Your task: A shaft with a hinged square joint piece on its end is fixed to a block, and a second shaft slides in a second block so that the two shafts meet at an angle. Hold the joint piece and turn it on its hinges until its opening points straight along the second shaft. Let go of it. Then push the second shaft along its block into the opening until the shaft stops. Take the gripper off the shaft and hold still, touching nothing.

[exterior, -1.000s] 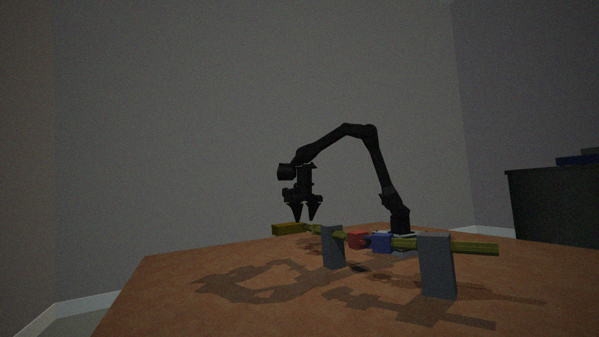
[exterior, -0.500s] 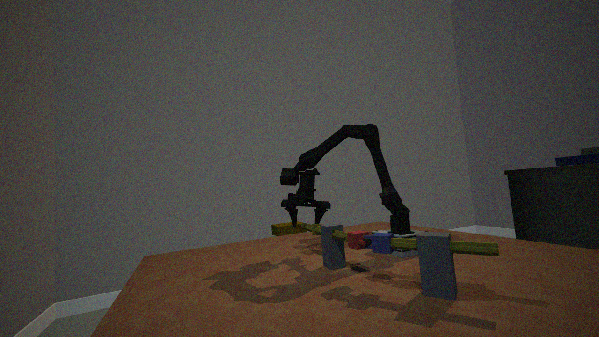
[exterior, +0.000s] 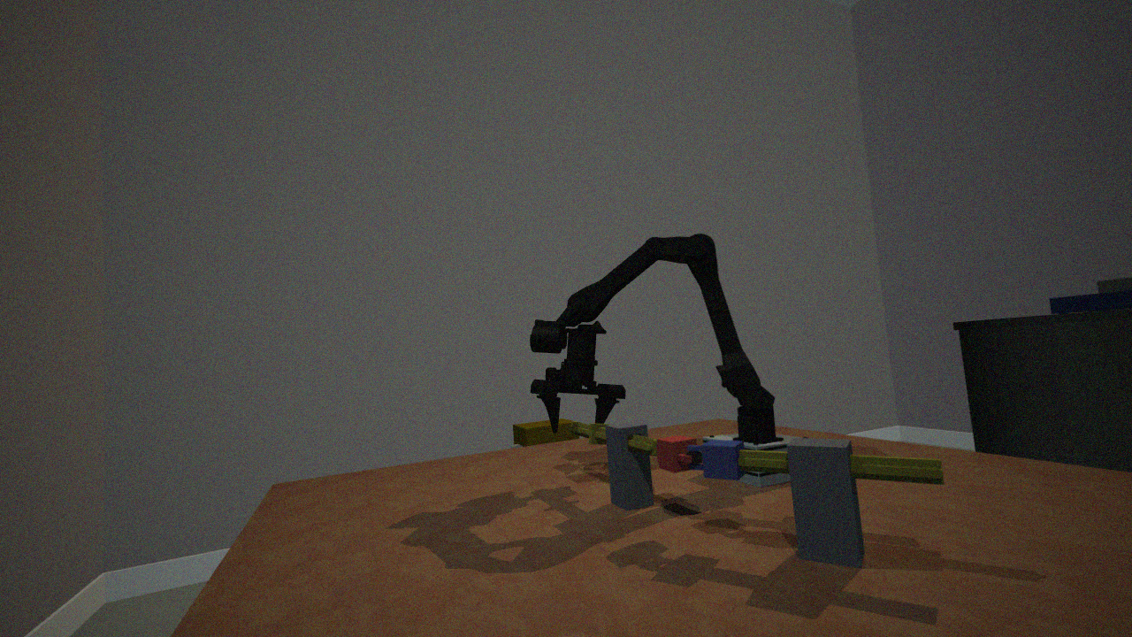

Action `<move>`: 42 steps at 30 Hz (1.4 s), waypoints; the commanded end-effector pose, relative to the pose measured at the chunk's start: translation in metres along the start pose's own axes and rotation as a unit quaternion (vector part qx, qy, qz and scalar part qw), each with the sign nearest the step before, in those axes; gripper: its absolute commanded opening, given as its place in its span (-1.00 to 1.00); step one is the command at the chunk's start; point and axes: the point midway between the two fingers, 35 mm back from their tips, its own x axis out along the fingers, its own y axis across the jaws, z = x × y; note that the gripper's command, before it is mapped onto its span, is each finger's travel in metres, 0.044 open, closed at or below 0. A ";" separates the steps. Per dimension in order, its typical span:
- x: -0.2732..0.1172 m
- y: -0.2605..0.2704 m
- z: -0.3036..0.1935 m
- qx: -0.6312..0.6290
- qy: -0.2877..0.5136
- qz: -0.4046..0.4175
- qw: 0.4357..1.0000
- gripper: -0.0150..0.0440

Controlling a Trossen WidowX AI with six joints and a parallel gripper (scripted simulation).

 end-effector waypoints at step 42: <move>0.025 -0.001 -0.003 0.004 0.005 -0.003 1.000 -0.26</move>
